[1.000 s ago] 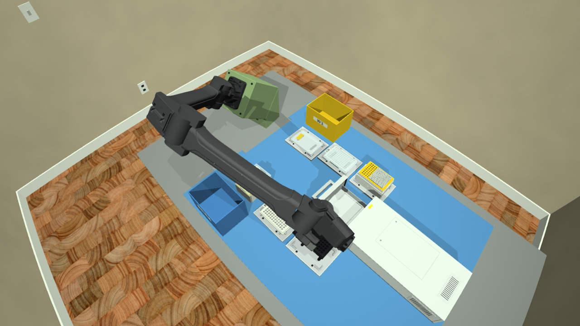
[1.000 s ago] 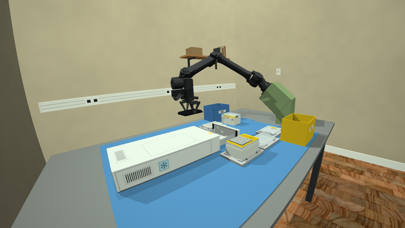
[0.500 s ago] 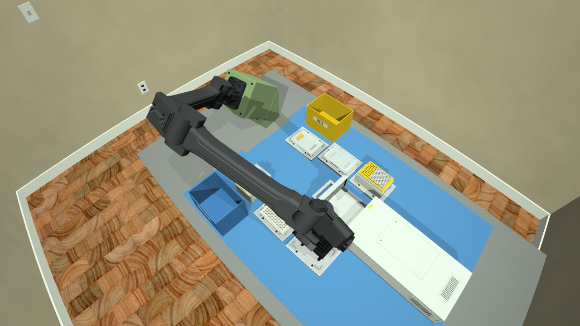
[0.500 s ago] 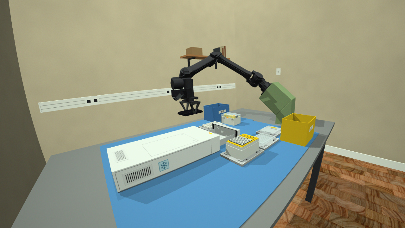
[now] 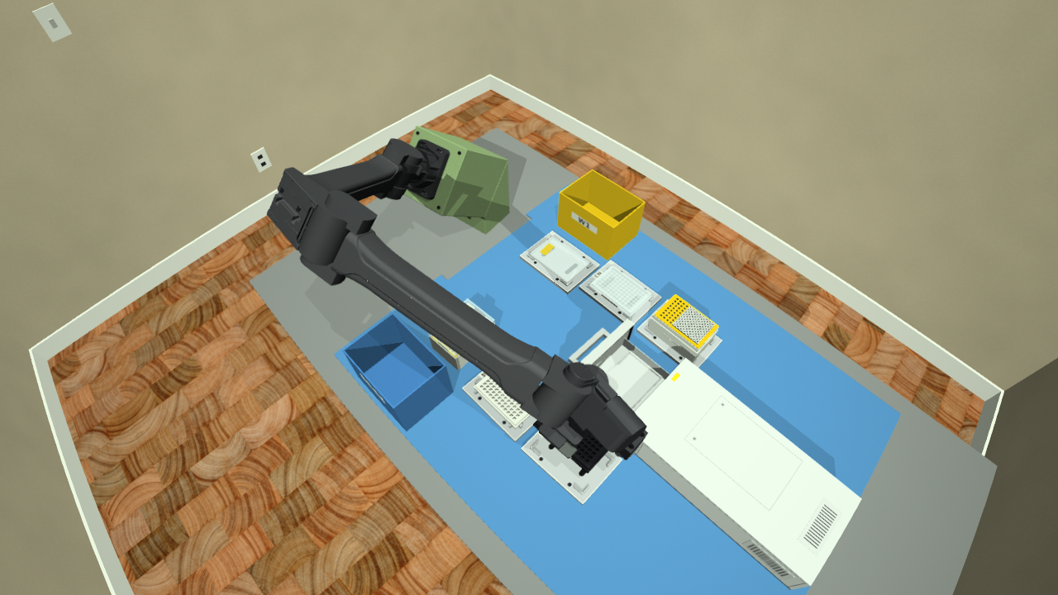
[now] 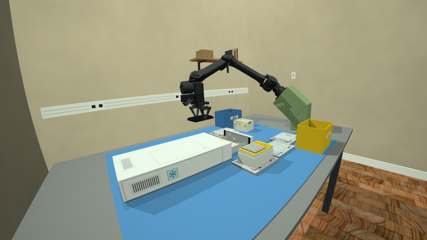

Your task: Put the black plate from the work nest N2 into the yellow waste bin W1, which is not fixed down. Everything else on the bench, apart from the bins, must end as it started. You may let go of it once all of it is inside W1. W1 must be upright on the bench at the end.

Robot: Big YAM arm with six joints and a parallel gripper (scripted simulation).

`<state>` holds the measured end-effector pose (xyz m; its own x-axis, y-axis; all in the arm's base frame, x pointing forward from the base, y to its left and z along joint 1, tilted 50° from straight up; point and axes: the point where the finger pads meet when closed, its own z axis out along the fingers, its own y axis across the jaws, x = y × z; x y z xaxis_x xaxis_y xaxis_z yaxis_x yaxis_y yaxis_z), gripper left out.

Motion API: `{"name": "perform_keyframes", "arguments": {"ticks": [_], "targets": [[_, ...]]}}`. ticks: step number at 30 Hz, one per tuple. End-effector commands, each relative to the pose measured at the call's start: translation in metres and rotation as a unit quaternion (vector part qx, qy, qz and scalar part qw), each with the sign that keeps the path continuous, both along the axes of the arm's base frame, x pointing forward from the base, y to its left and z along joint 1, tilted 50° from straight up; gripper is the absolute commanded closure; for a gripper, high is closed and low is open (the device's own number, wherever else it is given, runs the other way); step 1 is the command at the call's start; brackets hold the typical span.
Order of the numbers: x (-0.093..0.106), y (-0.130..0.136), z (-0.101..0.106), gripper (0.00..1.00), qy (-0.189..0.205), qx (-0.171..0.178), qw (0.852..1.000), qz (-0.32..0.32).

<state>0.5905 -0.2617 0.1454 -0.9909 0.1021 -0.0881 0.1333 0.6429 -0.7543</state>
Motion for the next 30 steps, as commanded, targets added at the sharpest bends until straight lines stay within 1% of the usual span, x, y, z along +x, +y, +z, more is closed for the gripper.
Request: {"name": "perform_keyframes", "arguments": {"ticks": [1, 10, 11, 15, 30], "targets": [[0.017, 0.020, 0.028, 1.00, -0.026, -0.007, 1.000, 0.015], [0.017, 0.020, 0.028, 1.00, -0.026, -0.007, 1.000, 0.015], [0.008, 0.022, 0.016, 1.00, -0.026, -0.006, 1.000, 0.008], [0.007, 0.025, 0.012, 1.00, -0.029, -0.006, 1.000, 0.008], [-0.012, 0.048, -0.016, 1.00, -0.029, -0.006, 1.000, 0.008]]}}
